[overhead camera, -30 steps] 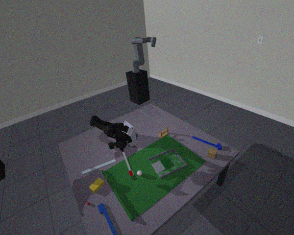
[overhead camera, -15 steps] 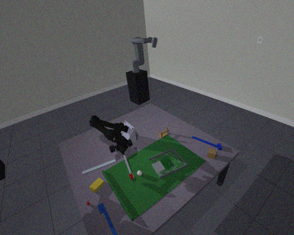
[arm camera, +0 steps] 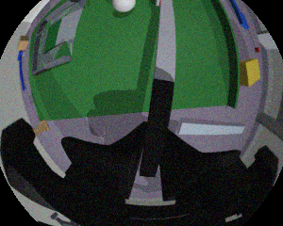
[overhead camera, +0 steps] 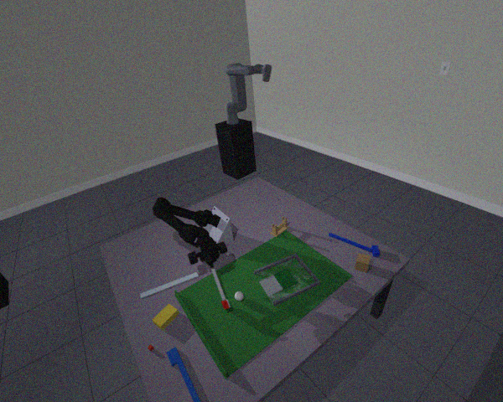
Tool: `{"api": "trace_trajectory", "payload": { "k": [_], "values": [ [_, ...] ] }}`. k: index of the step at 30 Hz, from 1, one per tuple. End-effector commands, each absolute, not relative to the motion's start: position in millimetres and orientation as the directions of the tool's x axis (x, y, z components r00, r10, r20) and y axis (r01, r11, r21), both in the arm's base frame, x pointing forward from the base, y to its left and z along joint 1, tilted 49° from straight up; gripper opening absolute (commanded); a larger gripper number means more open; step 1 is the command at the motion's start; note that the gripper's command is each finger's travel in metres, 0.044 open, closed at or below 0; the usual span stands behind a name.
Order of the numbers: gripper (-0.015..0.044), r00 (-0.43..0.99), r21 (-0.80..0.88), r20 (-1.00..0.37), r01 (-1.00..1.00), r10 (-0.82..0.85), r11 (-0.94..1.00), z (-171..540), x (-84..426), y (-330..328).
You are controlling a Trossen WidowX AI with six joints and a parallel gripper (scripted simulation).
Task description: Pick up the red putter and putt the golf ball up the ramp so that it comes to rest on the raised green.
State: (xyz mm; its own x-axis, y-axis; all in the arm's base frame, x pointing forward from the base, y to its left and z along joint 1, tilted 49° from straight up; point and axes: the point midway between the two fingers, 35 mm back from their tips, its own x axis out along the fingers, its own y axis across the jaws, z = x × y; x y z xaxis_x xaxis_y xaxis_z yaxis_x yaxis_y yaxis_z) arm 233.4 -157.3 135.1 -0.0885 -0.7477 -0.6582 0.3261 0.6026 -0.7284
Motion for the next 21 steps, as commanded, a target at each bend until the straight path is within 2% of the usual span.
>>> {"api": "trace_trajectory", "payload": {
  "k": [1,21],
  "values": [
    [0.0000,-0.085,-0.728,-0.658,0.326,-0.748,0.603,135,234,-156],
    [0.0000,-0.081,-0.733,-0.654,0.318,-0.752,0.602,156,225,-176]
  ]
}}
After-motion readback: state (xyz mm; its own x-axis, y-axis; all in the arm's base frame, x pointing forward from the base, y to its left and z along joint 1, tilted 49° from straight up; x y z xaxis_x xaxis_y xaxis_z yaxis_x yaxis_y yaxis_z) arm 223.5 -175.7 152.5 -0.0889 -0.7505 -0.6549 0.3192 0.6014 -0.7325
